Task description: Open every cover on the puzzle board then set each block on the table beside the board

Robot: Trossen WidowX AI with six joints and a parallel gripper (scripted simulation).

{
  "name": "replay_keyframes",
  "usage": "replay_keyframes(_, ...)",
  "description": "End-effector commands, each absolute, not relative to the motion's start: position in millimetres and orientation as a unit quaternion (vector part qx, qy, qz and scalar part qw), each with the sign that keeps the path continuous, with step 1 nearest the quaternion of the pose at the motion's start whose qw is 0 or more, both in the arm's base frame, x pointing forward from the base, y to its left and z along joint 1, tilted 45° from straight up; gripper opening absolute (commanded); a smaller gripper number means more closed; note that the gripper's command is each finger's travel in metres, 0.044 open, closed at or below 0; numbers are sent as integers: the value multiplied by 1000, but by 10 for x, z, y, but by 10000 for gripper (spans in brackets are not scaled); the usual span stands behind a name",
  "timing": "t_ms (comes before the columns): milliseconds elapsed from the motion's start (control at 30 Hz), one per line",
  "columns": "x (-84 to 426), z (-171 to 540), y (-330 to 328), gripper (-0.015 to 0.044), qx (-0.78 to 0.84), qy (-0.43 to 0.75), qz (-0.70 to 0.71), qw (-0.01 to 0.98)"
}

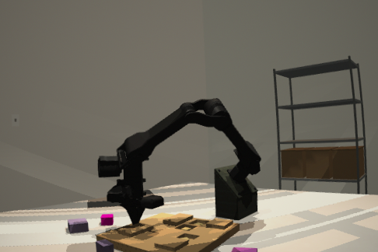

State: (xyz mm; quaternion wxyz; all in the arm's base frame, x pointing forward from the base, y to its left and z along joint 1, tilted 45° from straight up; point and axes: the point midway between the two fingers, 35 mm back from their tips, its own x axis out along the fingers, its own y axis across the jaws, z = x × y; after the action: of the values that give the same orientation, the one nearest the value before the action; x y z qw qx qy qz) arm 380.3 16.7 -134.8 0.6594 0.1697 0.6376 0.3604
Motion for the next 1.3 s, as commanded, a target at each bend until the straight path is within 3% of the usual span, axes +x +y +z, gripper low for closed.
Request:
replay_keyframes(0, 3780, -1291, 208, 0, 171, 637, 361, 659)
replay_keyframes(1267, 3661, -1013, 492, 0, 172, 637, 362, 659)
